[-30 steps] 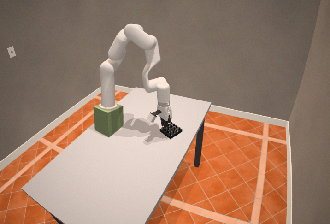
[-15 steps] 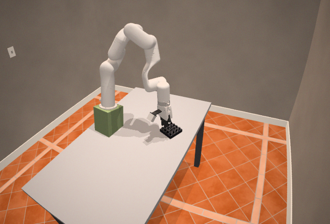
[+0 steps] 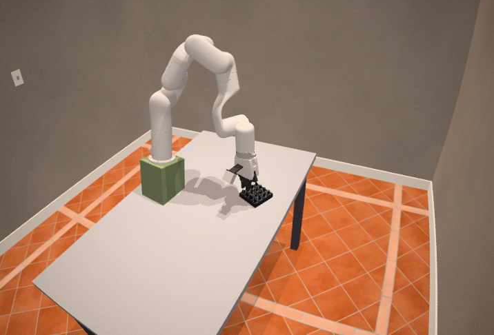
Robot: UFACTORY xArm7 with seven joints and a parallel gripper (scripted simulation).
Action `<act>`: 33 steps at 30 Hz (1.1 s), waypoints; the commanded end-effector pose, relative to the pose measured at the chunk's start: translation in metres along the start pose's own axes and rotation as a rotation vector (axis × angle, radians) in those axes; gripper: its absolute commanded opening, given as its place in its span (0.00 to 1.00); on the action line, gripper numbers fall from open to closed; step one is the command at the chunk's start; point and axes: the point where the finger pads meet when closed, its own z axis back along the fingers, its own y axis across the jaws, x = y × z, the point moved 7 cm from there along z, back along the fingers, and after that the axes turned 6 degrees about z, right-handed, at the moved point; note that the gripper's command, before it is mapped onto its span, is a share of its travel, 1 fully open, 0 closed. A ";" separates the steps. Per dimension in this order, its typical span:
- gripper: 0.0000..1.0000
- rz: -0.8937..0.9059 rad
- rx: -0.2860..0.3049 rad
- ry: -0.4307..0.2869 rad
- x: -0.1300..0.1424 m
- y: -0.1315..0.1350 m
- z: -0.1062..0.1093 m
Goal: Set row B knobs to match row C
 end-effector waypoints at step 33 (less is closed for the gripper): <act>0.19 1.109 0.005 -0.010 -0.002 0.001 0.006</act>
